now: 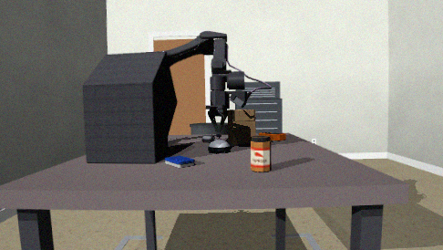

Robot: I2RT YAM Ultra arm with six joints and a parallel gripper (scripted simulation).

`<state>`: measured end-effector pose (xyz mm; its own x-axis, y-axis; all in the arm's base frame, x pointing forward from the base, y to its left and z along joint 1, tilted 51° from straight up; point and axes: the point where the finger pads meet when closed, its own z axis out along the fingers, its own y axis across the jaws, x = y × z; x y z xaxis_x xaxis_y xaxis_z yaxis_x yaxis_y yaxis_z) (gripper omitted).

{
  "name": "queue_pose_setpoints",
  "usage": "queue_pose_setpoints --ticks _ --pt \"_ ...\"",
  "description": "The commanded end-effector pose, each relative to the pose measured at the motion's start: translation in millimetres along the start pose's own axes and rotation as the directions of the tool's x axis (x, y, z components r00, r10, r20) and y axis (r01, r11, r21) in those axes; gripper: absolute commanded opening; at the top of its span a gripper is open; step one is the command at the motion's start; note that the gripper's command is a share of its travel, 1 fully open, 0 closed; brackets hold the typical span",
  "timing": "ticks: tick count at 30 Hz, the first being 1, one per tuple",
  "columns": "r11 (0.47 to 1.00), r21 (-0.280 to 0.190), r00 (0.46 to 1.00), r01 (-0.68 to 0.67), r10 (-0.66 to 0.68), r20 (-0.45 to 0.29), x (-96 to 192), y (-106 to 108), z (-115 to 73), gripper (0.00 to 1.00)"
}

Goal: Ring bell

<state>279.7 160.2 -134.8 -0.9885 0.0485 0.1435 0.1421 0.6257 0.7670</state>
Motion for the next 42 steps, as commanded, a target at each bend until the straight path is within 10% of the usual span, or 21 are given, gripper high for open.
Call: queue_pose_setpoints --ticks 1,42 --pt "1.0 -0.012 1.0 -0.004 0.004 0.009 2.3 1.8 -1.7 0.0" --pt "1.0 -0.017 0.999 0.027 -0.026 0.036 -16.6 10.1 -6.2 0.0"
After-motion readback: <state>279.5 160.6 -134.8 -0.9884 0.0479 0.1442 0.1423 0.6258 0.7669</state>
